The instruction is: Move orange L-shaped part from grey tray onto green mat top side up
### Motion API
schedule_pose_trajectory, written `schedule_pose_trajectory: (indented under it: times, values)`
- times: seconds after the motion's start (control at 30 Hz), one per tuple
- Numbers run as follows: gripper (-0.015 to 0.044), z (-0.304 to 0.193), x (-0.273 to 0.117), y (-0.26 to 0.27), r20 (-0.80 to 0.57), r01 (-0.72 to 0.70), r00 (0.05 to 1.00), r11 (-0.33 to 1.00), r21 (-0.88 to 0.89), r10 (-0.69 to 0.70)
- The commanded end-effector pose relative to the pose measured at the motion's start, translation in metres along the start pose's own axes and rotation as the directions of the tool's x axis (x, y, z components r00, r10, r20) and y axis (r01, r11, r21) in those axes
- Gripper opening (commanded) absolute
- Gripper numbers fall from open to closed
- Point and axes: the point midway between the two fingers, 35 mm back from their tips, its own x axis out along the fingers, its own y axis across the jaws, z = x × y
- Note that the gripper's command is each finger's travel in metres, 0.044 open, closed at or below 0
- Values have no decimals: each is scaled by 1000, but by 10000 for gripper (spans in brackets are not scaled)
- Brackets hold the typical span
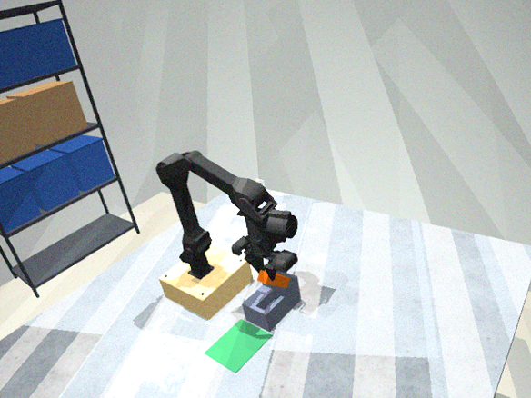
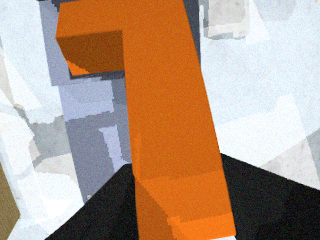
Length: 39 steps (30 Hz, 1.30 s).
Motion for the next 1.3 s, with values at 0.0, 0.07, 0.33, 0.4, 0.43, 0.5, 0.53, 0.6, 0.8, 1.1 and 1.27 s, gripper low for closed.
schedule_pose_trajectory:
  times: [0.0,0.07,0.33,0.4,0.43,0.5,0.53,0.6,0.8,1.1,1.27]
  values:
    - [0,1,-7,0,5,0,1000,1000,4,0]
    - [0,1,-10,0,5,0,1000,1000,4,0]
    - [0,1,-18,0,5,0,1000,1000,4,0]
    - [0,1,-19,0,5,0,1000,1000,4,0]
    - [0,1,-19,0,5,0,1000,1000,4,0]
    - [0,1,-21,0,5,0,1000,1000,4,0]
    - [0,1,-22,0,5,0,1000,1000,4,0]
    - [0,-1,-22,0,4,0,1000,1000,4,0]
    - [0,-21,-20,1,3,0,1000,1000,4,0]
    - [0,-59,-19,4,-1,0,1000,1000,4,0]
    - [0,-79,-19,6,-3,0,1000,1000,4,0]
